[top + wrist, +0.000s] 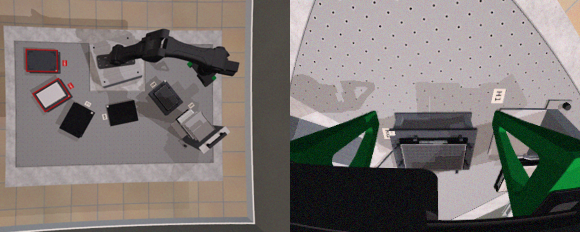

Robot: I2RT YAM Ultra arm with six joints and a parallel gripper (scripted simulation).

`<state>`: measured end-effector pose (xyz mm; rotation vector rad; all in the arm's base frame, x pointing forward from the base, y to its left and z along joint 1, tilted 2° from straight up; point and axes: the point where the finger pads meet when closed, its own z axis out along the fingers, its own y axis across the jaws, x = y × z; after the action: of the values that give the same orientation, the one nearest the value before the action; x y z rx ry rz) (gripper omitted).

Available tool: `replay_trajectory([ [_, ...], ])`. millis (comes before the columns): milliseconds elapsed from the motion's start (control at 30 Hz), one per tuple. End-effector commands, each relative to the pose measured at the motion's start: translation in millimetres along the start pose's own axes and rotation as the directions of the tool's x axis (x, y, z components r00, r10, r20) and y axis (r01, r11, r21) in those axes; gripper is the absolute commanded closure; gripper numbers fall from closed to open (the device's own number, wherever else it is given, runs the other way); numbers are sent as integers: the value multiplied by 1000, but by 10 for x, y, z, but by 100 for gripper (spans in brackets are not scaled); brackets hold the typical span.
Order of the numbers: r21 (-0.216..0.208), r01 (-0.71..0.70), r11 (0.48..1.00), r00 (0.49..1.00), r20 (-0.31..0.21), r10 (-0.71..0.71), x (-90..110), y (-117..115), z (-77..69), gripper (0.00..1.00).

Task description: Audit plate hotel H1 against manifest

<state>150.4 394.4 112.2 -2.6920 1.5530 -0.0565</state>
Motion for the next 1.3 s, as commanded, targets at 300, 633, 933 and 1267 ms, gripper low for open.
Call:
replay_trajectory([
  [300,3,1,1000,1000,7,-1,10,33,-372,0],
  [633,-7,1,1000,1000,-1,-1,15,37,-596,0],
  [933,-7,1,1000,1000,-1,-1,15,36,-613,0],
  [1267,-7,1,1000,1000,-1,-1,15,36,-613,0],
])
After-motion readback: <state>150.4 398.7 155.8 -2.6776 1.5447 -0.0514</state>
